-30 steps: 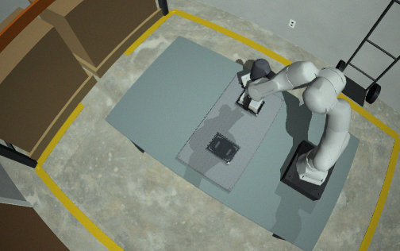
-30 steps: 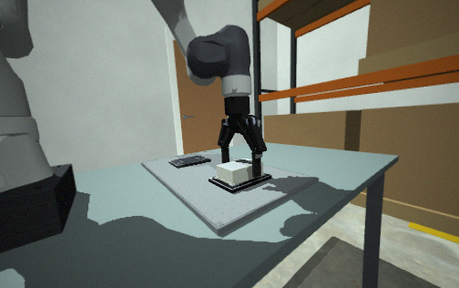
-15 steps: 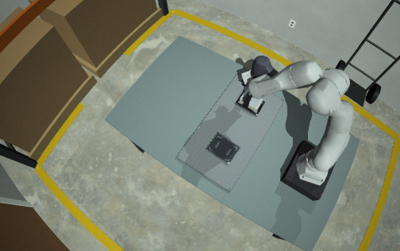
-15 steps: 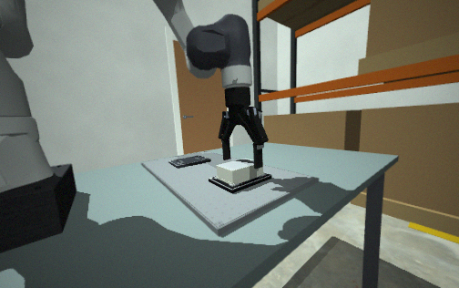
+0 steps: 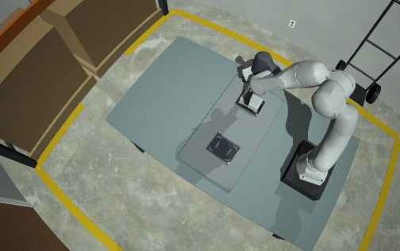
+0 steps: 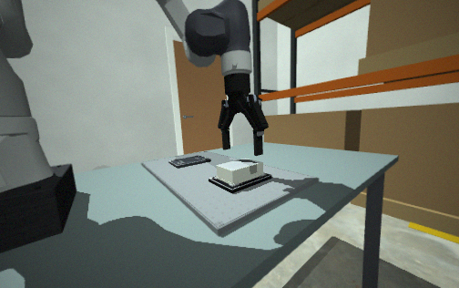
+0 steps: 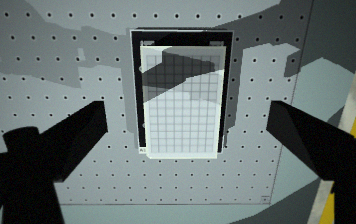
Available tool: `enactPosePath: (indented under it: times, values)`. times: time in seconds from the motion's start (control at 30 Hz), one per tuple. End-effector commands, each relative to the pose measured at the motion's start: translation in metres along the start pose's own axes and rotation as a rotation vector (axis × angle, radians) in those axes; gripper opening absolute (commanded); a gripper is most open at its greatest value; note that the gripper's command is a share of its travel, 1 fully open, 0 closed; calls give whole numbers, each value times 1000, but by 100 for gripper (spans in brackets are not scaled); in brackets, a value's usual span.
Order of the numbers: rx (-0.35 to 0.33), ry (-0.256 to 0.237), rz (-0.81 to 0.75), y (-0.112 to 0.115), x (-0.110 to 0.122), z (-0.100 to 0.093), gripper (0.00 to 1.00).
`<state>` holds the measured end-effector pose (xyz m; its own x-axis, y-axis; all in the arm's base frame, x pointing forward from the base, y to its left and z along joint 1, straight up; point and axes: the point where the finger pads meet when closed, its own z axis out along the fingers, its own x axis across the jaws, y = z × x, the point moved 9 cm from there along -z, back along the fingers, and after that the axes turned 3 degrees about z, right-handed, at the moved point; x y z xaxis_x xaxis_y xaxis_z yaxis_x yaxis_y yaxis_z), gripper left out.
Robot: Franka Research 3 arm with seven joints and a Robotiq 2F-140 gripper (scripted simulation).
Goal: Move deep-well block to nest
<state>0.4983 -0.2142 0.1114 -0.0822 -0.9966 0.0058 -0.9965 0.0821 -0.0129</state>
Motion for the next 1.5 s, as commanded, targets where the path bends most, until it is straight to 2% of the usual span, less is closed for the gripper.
enactPosePath:
  times: [0.0, 0.17, 1.47]
  values:
    - [-15, -3, 5, 3, -2, -6, 100]
    - [-15, -3, 5, 3, -1, -18, 100]
    - [-15, -3, 5, 3, -1, -18, 100]
